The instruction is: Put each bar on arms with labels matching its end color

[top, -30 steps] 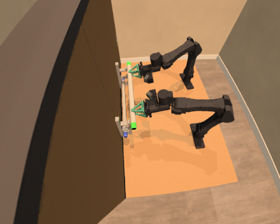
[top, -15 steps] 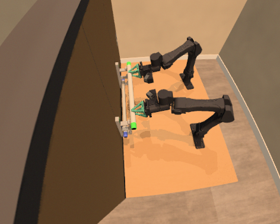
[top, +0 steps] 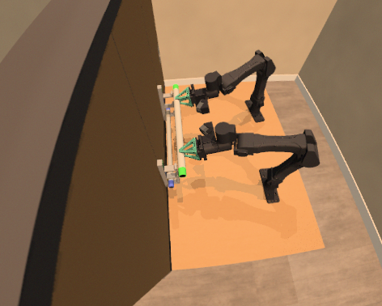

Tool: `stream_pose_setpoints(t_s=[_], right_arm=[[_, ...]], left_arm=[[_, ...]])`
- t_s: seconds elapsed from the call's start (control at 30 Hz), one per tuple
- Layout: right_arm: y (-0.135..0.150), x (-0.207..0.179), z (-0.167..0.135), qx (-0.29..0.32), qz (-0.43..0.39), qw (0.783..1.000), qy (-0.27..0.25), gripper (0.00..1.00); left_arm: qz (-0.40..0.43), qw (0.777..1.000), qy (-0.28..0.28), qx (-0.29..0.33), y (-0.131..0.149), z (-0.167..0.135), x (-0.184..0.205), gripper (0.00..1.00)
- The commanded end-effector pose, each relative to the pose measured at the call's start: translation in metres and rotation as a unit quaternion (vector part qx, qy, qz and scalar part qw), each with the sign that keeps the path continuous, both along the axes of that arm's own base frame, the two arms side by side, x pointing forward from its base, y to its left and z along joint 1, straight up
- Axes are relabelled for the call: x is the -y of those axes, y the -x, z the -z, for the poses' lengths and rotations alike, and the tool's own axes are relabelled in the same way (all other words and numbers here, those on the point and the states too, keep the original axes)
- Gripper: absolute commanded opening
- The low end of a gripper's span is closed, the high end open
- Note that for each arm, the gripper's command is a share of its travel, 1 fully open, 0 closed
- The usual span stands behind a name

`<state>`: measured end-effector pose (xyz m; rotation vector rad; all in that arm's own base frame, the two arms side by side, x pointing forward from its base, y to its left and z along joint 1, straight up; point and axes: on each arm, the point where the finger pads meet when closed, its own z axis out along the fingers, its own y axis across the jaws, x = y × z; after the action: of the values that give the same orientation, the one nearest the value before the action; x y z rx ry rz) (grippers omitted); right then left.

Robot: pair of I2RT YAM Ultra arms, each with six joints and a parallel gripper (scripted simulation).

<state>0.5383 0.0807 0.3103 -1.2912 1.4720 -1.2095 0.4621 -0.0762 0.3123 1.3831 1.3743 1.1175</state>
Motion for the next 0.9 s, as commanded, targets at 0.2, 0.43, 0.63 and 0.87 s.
stream_pose_setpoints(t_s=[0.2, 0.43, 0.63, 0.87], right_arm=[[0.003, 0.0042, -0.09, 0.104, 0.003, 0.995, 0.008, 0.0], [0.003, 0.0042, -0.09, 0.104, 0.003, 0.995, 0.008, 0.0], [0.003, 0.0042, -0.09, 0.104, 0.003, 0.995, 0.008, 0.0], [0.003, 0.0042, -0.09, 0.104, 0.003, 0.995, 0.008, 0.0]], left_arm=[[-0.001, 0.994, 0.009, 0.112, -0.0001, -0.0879, -0.0009, 0.0], [-0.001, 0.994, 0.009, 0.112, -0.0001, -0.0879, -0.0009, 0.0], [-0.001, 0.994, 0.009, 0.112, -0.0001, -0.0879, -0.0009, 0.0], [-0.001, 0.994, 0.009, 0.112, -0.0001, -0.0879, -0.0009, 0.0]])
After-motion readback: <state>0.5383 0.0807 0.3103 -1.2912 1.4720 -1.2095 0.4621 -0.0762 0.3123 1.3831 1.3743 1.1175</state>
